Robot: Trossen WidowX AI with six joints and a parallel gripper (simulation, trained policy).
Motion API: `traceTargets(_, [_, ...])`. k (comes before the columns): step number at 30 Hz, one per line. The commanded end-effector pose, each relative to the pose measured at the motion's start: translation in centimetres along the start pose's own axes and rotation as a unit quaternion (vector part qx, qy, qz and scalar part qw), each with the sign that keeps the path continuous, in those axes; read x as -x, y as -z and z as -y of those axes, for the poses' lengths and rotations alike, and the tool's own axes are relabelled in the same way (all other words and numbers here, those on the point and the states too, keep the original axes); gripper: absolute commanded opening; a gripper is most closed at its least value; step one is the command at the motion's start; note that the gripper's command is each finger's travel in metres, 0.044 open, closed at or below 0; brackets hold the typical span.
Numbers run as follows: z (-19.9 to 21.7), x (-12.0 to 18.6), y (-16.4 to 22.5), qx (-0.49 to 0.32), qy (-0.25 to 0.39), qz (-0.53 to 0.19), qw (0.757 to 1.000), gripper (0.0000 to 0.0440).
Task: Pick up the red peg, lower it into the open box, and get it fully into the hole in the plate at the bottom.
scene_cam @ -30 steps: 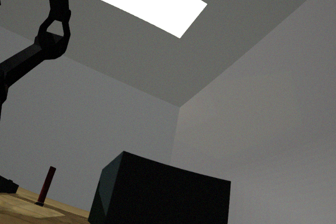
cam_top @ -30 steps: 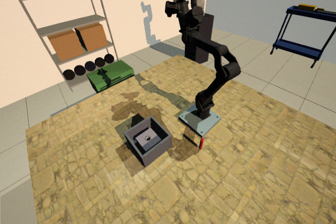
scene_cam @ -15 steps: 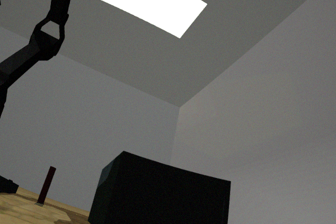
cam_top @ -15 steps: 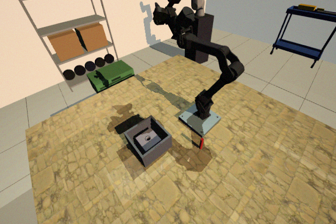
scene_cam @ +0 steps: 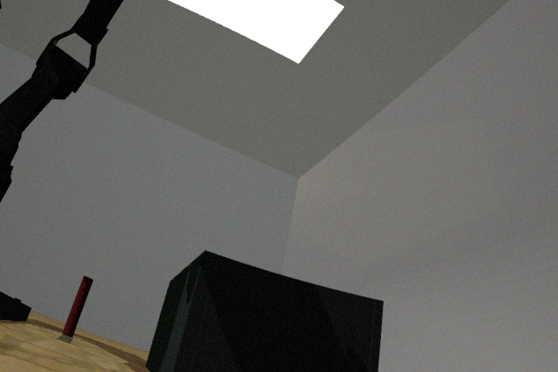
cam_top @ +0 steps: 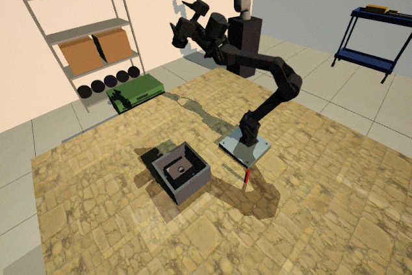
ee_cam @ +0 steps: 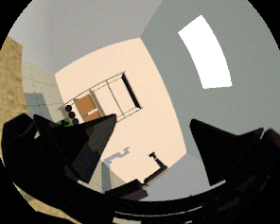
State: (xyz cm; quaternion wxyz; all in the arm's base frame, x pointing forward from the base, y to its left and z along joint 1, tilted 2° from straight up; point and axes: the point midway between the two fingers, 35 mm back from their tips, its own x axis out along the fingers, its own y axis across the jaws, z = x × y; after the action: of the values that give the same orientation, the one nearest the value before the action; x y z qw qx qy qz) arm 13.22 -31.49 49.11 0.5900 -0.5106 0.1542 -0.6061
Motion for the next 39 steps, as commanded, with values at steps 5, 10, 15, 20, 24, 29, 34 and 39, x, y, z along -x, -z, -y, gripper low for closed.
traceTargets(5, [-3.9,1.7,-3.0,-0.103,-0.085,0.014,0.991,0.0440])
traceTargets(10, [-6.4,3.3,-4.9,-0.163,-0.144,0.018,0.976,0.0440])
traceTargets(15, [-8.7,5.2,-6.7,-0.218,-0.205,0.016,0.954,0.0440])
traceTargets(20, [-10.9,7.6,-8.5,-0.269,-0.266,0.008,0.926,0.0440])
traceTargets(24, [-12.6,9.8,-9.8,-0.304,-0.315,-0.004,0.899,0.0440])
traceTargets(29, [-14.5,12.9,-11.1,-0.343,-0.376,-0.024,0.860,0.0440])
traceTargets(34, [-16.2,16.4,-12.2,-0.373,-0.435,-0.053,0.818,0.0440])
traceTargets(39, [-17.6,20.2,-12.9,-0.395,-0.490,-0.090,0.772,0.0440])
